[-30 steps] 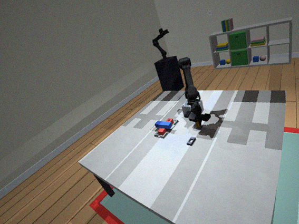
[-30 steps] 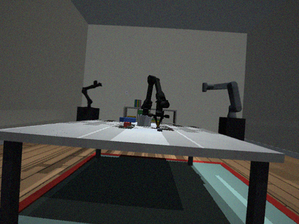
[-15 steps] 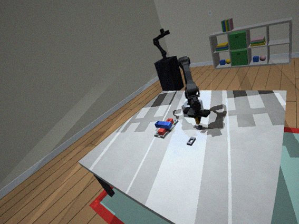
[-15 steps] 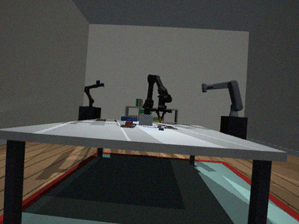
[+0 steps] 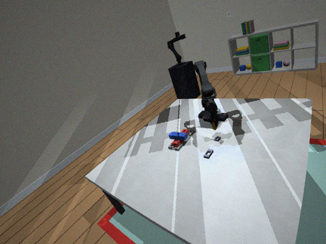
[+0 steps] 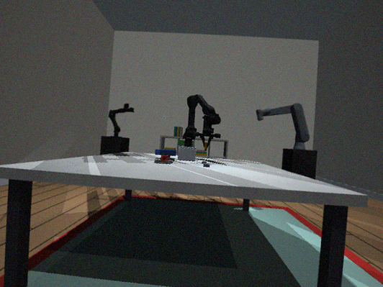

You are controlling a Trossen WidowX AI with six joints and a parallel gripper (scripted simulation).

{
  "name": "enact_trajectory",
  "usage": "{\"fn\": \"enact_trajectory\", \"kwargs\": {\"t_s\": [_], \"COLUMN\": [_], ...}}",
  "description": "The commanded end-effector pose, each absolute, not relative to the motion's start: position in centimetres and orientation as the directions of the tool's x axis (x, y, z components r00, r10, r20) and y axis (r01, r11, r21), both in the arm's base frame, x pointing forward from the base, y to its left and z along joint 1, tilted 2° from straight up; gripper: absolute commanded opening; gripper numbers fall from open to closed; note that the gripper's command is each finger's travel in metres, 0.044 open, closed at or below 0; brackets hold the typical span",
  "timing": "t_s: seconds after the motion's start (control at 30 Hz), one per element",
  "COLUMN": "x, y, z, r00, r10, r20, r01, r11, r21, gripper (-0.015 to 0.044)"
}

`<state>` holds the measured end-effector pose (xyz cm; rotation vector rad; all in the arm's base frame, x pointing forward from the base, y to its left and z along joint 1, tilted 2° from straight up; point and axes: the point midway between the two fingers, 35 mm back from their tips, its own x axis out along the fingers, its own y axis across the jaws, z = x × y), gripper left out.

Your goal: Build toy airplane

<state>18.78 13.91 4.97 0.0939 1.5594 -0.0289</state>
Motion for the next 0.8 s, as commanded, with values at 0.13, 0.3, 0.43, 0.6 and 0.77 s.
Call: {"fn": "enact_trajectory", "kwargs": {"t_s": [0.13, 0.3, 0.43, 0.6, 0.77], "x": [18.5, 18.2, 18.3, 19.2, 20.1], "y": [13.6, 13.3, 13.2, 12.0, 10.6], "z": [7.9, 9.3, 9.3, 8.9, 8.6], "r00": [0.02, 0.021, 0.022, 0.023, 0.024], "r10": [0.048, 0.048, 0.048, 0.046, 0.043], "r20": [-0.999, -0.999, -0.999, -0.999, -0.999], "r01": [0.073, 0.075, 0.073, 0.063, 0.053], "r11": [0.996, 0.996, 0.996, 0.997, 0.998], "r21": [0.049, 0.05, 0.05, 0.047, 0.044], "gripper": [0.0, 0.0, 0.0, 0.0, 0.0]}}
